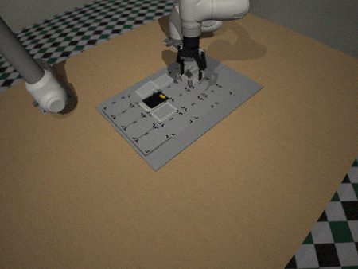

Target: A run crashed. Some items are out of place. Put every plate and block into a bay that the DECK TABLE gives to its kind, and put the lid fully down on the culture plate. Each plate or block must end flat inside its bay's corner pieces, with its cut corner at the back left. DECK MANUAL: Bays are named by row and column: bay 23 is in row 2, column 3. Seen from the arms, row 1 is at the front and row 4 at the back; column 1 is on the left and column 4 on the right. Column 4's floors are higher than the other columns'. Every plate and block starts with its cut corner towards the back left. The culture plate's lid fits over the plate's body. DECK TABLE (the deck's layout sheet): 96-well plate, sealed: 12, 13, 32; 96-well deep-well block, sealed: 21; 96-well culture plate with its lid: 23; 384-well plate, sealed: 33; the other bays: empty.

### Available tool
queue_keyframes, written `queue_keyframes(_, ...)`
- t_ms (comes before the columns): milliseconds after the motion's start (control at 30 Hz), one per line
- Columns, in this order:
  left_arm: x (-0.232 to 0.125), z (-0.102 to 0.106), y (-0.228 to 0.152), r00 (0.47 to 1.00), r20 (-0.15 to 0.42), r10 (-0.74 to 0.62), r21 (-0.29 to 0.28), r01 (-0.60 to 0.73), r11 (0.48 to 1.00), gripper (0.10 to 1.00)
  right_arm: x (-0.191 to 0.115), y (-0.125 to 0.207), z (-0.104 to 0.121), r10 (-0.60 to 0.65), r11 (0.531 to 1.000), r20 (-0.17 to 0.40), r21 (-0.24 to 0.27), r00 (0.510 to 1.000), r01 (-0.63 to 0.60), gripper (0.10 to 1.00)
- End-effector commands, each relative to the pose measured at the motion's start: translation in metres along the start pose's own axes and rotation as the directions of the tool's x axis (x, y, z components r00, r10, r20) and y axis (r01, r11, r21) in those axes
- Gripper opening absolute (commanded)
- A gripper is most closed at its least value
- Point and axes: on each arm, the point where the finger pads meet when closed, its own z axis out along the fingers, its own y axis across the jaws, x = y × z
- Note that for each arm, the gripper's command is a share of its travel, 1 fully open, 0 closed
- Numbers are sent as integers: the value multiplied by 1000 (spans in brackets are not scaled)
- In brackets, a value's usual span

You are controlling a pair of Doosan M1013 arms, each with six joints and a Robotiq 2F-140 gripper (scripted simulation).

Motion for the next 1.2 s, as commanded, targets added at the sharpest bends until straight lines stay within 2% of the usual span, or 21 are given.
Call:
queue_keyframes(0, 10, 3, 12, 996, -1, 89, 2, -89, 996, 698, 0, 0, -1, 0, 1000, -1, 0, 1000, 0, 1000)
queue_keyframes(67, 15, 6, 19, 988, -1, 155, 2, -155, 988, 698, 0, 0, -1, 0, 1000, -1, 0, 1000, 0, 1000)
queue_keyframes(333, 33, 15, 42, 987, -1, 158, 1, -158, 987, 698, 0, 0, -1, 0, 1000, -1, 0, 1000, 0, 1000)
queue_keyframes(500, 43, 21, 58, 947, -1, 320, 1, -320, 947, 698, 0, 0, -1, 0, 1000, -1, 0, 1000, 0, 1000)
queue_keyframes(833, 63, 32, 91, 946, -1, 323, 1, -323, 946, 698, 0, 0, -1, 0, 1000, -1, 0, 1000, 0, 1000)
queue_keyframes(1167, 72, 37, 105, 946, -1, 323, 1, -323, 946, 698, 0, 0, -1, 0, 1000, -1, 0, 1000, 0, 1000)
